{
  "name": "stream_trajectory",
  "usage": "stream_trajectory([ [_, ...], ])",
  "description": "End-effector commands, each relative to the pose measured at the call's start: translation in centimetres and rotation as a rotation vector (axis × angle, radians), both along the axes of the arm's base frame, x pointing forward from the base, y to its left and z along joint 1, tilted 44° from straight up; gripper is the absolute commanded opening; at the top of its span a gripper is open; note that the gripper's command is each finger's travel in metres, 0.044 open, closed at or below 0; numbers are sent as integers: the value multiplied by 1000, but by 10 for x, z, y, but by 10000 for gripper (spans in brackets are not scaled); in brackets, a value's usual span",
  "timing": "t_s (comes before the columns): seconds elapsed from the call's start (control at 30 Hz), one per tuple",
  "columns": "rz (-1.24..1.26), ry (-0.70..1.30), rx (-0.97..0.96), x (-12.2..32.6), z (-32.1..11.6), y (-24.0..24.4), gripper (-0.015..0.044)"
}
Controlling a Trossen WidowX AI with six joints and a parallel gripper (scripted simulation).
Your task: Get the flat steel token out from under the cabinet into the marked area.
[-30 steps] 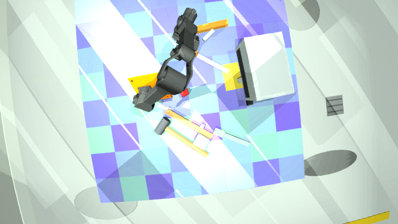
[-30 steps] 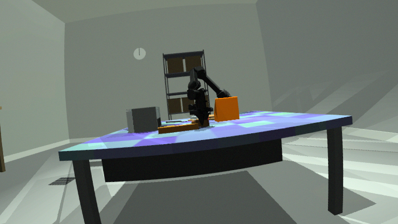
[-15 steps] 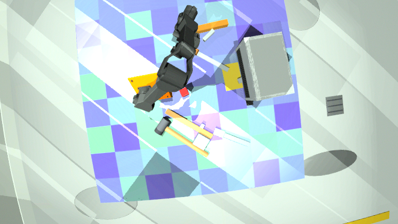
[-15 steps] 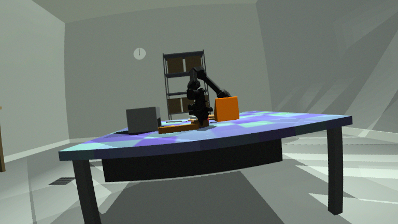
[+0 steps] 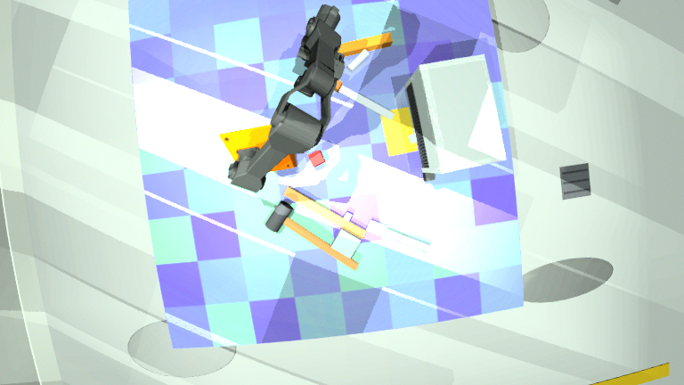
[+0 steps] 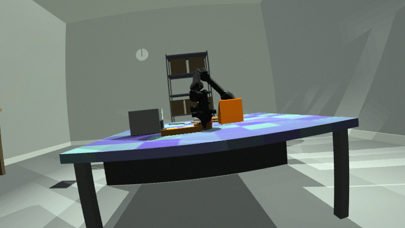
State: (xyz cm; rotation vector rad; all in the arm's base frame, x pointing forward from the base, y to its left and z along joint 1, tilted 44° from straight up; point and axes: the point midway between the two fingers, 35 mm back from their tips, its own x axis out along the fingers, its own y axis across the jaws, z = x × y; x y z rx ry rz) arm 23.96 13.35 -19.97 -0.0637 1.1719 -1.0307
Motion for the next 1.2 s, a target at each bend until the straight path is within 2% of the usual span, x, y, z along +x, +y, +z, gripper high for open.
stream_trajectory([
  [0.0, 7, -5, 9, 3, -1, 6, 0],
  [1.17, 6, -6, 7, 34, 9, -4, 0],
])
